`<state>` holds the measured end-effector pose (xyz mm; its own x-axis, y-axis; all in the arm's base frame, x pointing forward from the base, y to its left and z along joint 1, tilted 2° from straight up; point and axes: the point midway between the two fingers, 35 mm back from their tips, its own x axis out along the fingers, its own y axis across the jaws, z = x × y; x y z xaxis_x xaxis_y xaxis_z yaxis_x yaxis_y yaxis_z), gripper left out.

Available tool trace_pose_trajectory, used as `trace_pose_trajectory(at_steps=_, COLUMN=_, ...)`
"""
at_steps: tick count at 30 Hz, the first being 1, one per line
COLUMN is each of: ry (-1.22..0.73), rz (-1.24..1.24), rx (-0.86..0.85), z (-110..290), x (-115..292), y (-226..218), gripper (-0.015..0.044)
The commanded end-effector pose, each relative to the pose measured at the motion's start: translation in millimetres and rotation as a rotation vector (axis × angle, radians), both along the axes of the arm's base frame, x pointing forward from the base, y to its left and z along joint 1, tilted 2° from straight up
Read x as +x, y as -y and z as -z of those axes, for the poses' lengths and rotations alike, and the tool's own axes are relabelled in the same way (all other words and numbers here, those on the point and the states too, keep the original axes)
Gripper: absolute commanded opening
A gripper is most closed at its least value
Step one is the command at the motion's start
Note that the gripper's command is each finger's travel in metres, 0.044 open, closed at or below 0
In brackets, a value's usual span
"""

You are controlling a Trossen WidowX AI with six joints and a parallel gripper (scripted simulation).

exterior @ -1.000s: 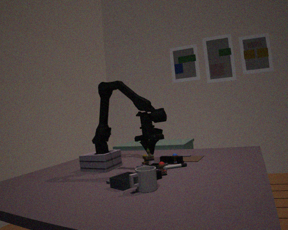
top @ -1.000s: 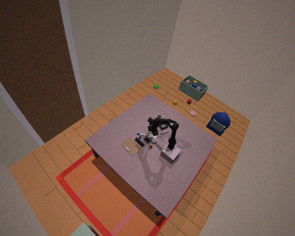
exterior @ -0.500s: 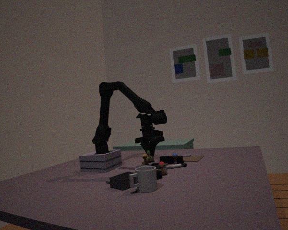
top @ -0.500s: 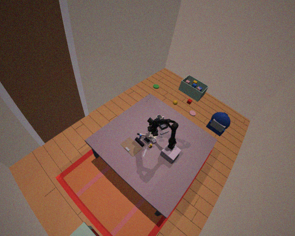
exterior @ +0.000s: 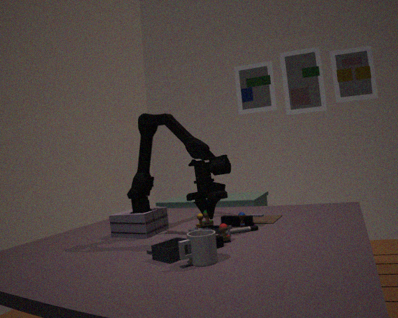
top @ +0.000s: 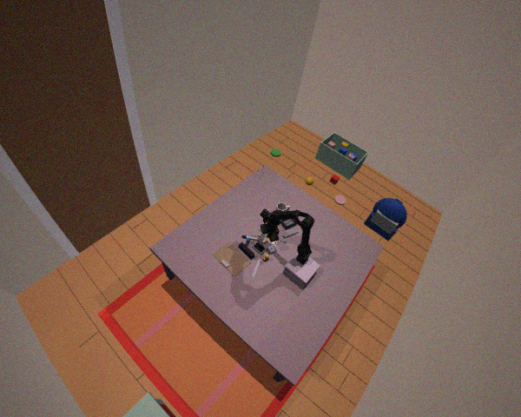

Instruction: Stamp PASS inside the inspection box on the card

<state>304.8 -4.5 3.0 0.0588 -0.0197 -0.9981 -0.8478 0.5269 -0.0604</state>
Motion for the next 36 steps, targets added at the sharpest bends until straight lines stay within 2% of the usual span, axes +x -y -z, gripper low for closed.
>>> trace_pose_trajectory(at_steps=1, ry=-0.004, rz=-0.007, rx=0.003, z=3.7, x=-1.2, y=-0.5, gripper=0.0)
trace_pose_trajectory(at_steps=36, ry=-0.004, rz=-0.015, rx=0.002, z=26.7, x=-2.8, y=-0.7, gripper=0.0)
